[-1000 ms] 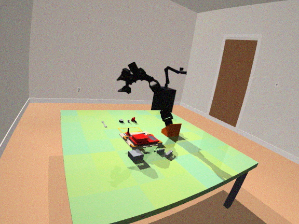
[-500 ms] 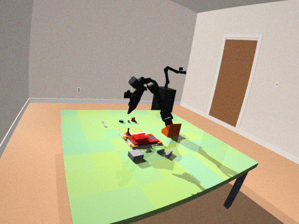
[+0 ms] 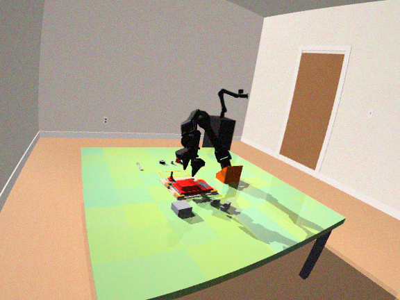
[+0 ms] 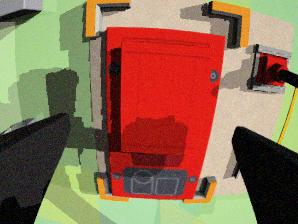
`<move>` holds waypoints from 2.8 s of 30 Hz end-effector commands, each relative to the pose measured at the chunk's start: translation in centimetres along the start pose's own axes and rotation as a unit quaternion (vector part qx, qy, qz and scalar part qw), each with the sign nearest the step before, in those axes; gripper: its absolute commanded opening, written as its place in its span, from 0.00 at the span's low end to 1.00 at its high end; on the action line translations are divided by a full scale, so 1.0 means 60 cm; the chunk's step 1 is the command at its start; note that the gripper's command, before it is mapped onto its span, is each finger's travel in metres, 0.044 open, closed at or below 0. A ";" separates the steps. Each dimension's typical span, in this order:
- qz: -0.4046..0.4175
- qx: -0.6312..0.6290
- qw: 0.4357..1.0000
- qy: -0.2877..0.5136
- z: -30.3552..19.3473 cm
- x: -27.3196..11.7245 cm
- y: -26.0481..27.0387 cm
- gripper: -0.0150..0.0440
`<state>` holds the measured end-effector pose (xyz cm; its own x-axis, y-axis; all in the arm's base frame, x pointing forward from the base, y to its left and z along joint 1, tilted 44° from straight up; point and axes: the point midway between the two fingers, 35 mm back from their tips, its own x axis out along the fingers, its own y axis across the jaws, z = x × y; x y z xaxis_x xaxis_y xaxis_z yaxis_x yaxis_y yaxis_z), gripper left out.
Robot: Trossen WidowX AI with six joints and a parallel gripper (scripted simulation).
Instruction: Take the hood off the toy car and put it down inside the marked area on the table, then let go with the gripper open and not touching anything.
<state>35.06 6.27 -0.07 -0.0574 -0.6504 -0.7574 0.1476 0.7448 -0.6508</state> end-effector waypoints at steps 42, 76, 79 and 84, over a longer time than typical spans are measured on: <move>-0.018 -0.020 1.000 0.015 -0.013 0.047 -0.015 1.00; -0.019 -0.020 1.000 0.015 -0.015 0.086 -0.016 1.00; -0.019 -0.020 1.000 0.015 -0.016 0.089 -0.016 1.00; -0.019 -0.020 1.000 0.015 -0.016 0.094 -0.016 1.00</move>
<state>33.83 2.34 -3.53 -0.0885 -0.6699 -0.7371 0.1123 0.7286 -0.6756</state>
